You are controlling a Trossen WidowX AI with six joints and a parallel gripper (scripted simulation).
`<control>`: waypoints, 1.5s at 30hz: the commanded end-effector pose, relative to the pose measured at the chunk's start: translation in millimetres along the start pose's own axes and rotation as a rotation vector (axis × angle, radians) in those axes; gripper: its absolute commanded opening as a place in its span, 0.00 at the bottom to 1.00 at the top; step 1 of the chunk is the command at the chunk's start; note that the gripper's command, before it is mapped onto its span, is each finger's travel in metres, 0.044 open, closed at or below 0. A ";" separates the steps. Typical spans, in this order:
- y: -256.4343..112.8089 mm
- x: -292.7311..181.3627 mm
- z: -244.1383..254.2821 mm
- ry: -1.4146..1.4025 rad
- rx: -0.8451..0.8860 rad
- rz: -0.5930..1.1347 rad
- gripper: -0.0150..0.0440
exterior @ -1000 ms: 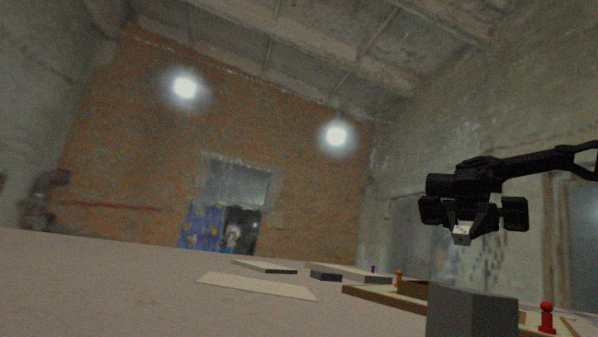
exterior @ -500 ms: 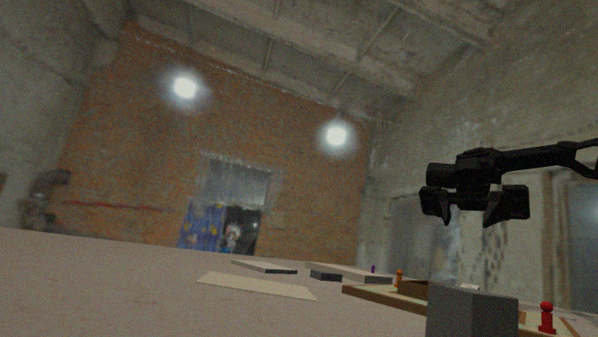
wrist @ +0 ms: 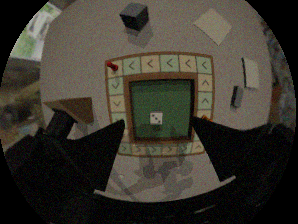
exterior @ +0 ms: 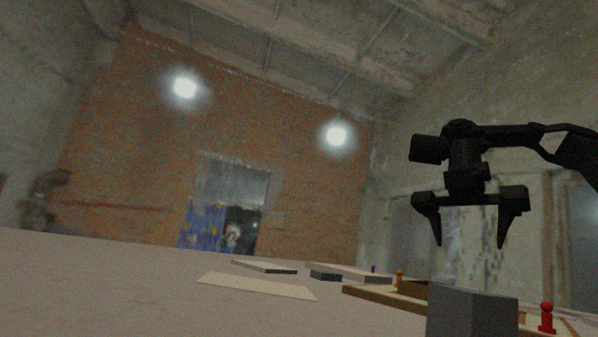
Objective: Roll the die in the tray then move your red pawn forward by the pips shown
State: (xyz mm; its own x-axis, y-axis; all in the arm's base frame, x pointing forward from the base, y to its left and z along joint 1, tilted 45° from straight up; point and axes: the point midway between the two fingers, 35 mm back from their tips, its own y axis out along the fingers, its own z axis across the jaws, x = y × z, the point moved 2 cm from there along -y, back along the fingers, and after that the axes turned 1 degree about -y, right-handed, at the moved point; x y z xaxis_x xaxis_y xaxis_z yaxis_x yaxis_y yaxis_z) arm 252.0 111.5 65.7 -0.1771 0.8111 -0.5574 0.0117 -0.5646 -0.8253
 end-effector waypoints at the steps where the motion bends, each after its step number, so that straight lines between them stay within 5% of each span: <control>1: -1.1 5.6 -6.3 0.004 -0.075 0.175 1.00; 5: 3.2 6.5 -0.3 -0.014 -0.028 0.111 1.00; 14: 25.4 75.5 47.5 0.467 -0.076 0.111 0.60; 24: 55.0 115.6 105.0 0.953 -0.145 0.120 0.59; 45: 69.5 109.9 101.8 0.960 -0.147 0.120 0.59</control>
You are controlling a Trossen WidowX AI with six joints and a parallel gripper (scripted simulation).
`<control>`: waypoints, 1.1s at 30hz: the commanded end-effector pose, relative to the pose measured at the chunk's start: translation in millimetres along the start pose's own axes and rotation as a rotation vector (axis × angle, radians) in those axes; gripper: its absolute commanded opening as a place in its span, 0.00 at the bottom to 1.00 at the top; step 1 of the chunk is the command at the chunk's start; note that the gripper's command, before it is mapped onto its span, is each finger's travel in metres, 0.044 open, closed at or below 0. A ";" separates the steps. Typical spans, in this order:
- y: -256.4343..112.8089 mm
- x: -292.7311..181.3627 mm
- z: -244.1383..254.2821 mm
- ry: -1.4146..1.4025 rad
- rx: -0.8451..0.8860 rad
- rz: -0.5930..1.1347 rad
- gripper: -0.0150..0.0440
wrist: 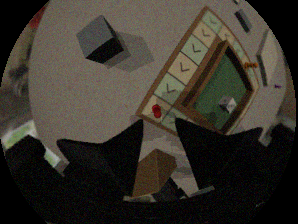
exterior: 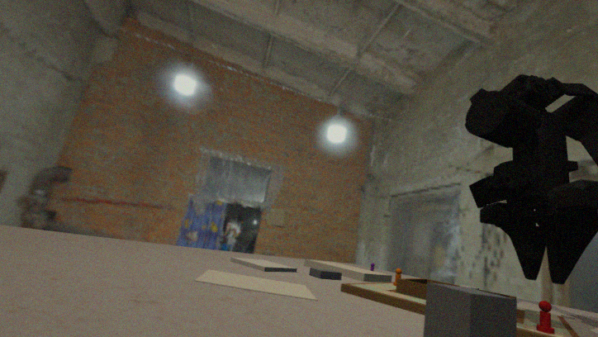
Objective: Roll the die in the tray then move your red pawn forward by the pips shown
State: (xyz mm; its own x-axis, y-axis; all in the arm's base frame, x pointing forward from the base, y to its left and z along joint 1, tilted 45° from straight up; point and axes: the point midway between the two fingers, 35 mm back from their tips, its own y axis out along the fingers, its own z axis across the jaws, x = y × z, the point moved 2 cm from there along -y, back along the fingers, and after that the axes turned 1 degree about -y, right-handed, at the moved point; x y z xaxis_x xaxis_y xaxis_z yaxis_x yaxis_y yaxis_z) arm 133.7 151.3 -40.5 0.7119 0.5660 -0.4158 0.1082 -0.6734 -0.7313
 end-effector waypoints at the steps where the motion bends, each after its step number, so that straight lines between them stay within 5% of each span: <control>1: 6.2 -2.1 -0.5 -0.006 -0.008 0.004 0.59; 29: 47.3 -2.3 -1.0 -0.005 -0.010 0.004 0.59; 33: 47.3 -2.3 -1.0 -0.005 -0.010 0.004 0.42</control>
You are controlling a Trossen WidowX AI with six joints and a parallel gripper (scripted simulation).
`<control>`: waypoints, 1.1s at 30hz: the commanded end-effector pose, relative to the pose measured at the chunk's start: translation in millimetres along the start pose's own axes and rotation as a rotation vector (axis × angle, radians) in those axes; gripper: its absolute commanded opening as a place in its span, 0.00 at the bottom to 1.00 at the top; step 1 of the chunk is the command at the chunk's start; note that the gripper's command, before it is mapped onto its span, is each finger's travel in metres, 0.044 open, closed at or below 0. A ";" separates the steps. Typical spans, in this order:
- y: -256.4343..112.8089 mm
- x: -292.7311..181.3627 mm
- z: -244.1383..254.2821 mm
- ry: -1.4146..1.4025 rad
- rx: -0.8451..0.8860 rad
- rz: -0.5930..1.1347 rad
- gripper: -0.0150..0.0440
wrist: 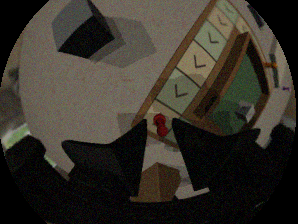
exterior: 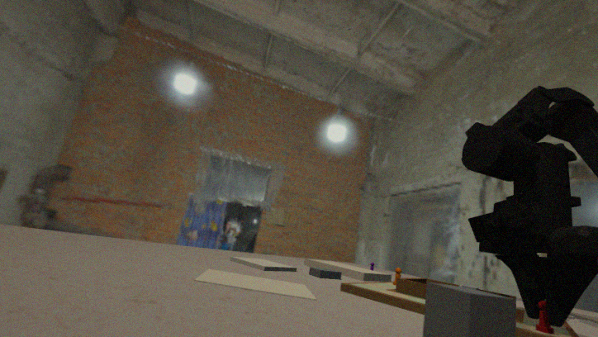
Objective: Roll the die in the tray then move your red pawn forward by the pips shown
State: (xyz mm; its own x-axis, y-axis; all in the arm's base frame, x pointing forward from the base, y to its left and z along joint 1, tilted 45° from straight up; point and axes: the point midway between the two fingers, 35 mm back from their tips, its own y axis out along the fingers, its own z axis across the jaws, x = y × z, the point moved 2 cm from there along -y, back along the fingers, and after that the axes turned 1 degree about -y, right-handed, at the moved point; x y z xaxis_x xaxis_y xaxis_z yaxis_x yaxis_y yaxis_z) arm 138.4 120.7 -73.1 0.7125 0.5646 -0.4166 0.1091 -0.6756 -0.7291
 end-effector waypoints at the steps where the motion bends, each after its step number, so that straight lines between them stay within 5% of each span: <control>1: 2.3 -1.8 -0.7 -0.006 -0.007 0.003 0.37; 14: -1.3 -0.7 -0.4 -0.006 -0.006 0.002 0.25; 33: -110.5 1.5 6.4 -0.008 -0.002 0.000 0.25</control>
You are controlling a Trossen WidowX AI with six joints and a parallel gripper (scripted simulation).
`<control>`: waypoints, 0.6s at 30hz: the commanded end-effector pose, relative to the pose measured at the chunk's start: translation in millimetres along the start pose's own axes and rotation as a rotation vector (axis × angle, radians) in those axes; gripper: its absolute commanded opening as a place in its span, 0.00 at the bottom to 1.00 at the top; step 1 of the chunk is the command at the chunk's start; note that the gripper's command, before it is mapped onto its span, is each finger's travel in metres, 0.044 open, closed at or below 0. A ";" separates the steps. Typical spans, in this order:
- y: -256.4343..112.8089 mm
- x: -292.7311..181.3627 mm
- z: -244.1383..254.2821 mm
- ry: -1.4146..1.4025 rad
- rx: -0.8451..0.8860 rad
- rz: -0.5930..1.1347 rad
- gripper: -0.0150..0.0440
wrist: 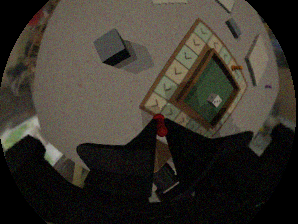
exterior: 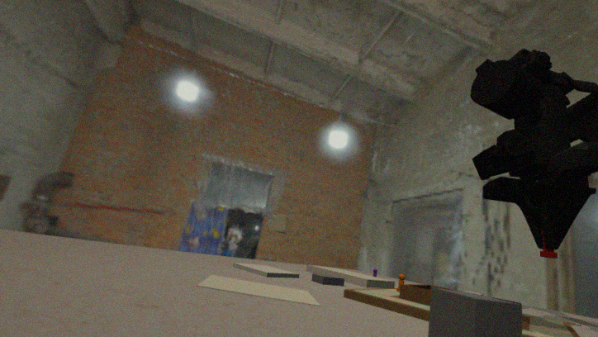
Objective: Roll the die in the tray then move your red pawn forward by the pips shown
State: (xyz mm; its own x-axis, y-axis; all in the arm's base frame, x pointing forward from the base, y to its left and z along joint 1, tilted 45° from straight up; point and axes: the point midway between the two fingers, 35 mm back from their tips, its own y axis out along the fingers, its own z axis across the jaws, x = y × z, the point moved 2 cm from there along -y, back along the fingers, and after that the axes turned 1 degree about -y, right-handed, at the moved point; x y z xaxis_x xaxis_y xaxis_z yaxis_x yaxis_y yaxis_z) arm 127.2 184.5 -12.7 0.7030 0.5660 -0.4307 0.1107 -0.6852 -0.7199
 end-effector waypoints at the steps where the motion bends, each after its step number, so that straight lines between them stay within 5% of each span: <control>1: -28.1 -3.0 1.0 0.007 0.008 -0.007 0.25; 18: -16.5 -21.9 -46.7 0.003 0.015 -0.013 0.25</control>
State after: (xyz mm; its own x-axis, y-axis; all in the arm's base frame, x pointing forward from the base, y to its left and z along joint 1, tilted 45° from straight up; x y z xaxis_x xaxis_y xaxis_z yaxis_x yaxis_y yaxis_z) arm 137.0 178.9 28.8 0.7076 0.5712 -0.4160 0.1062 -0.6680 -0.7365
